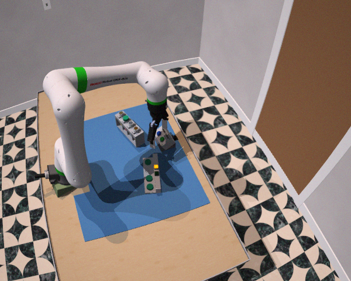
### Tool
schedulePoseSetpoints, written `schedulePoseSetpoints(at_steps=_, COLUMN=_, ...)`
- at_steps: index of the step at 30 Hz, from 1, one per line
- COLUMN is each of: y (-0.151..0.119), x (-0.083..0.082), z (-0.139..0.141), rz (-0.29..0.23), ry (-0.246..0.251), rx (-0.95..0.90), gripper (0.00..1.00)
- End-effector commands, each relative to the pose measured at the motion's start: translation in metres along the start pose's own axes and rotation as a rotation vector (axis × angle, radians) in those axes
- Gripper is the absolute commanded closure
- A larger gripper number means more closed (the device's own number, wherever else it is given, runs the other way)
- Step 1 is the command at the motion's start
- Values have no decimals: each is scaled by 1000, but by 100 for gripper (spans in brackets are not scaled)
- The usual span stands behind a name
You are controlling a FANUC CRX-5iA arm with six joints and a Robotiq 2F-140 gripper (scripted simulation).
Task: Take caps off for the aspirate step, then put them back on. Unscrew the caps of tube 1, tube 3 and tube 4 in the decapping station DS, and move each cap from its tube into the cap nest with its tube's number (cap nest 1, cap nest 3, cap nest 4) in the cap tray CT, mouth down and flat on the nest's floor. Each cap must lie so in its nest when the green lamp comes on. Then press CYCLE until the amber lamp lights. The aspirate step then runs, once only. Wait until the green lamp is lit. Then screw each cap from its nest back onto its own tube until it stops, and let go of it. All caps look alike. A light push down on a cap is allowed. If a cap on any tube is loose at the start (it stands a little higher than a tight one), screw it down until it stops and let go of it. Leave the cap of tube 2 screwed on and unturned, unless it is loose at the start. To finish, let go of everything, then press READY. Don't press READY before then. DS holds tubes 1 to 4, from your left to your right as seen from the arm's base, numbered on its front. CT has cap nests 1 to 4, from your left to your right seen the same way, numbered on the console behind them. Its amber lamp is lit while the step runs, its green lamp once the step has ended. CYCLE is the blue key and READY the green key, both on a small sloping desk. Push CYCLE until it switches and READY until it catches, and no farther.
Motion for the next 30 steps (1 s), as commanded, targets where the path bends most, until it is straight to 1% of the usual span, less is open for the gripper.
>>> schedulePoseSetpoints(at_steps=1, y=10, x=1, z=16, rz=-35, ry=24, rx=-198, gripper=0)
schedulePoseSetpoints(at_steps=2, y=13, x=1, z=23, rz=-34, ry=25, rx=-282, gripper=0)
schedulePoseSetpoints(at_steps=3, y=13, x=1, z=23, rz=-34, ry=25, rx=-282, gripper=0)
schedulePoseSetpoints(at_steps=4, y=17, x=2, z=30, rz=-33, ry=27, rx=-364, gripper=0)
schedulePoseSetpoints(at_steps=5, y=17, x=2, z=30, rz=-33, ry=27, rx=-365, gripper=0)
schedulePoseSetpoints(at_steps=6, y=21, x=2, z=38, rz=-30, ry=27, rx=-433, gripper=0)
schedulePoseSetpoints(at_steps=7, y=21, x=2, z=38, rz=-32, ry=28, rx=-448, gripper=0)
schedulePoseSetpoints(at_steps=8, y=25, x=3, z=45, rz=-30, ry=28, rx=-505, gripper=0)
schedulePoseSetpoints(at_steps=9, y=28, x=3, z=53, rz=-31, ry=29, rx=-519, gripper=0)
schedulePoseSetpoints(at_steps=12, y=32, x=4, z=60, rz=-31, ry=29, rx=-519, gripper=0)
schedulePoseSetpoints(at_steps=14, y=40, x=4, z=75, rz=-31, ry=29, rx=-519, gripper=0)
schedulePoseSetpoints(at_steps=17, y=40, x=4, z=75, rz=-31, ry=29, rx=-519, gripper=0)
schedulePoseSetpoints(at_steps=21, y=55, x=6, z=105, rz=-31, ry=29, rx=-519, gripper=0)
schedulePoseSetpoints(at_steps=22, y=55, x=6, z=105, rz=-31, ry=29, rx=-519, gripper=0)
schedulePoseSetpoints(at_steps=24, y=62, x=7, z=119, rz=-31, ry=29, rx=-519, gripper=0)
schedulePoseSetpoints(at_steps=25, y=62, x=7, z=119, rz=-31, ry=29, rx=-519, gripper=0)
schedulePoseSetpoints(at_steps=28, y=73, x=9, z=141, rz=-31, ry=29, rx=-519, gripper=0)
schedulePoseSetpoints(at_steps=30, y=73, x=9, z=141, rz=-31, ry=29, rx=-519, gripper=0)
Point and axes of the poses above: the point where the finger pads meet when closed, its own x axis out along the fingers, its own z axis across the jaws, y = z × x, the point moved 4 cm from there along -x, back along the fingers
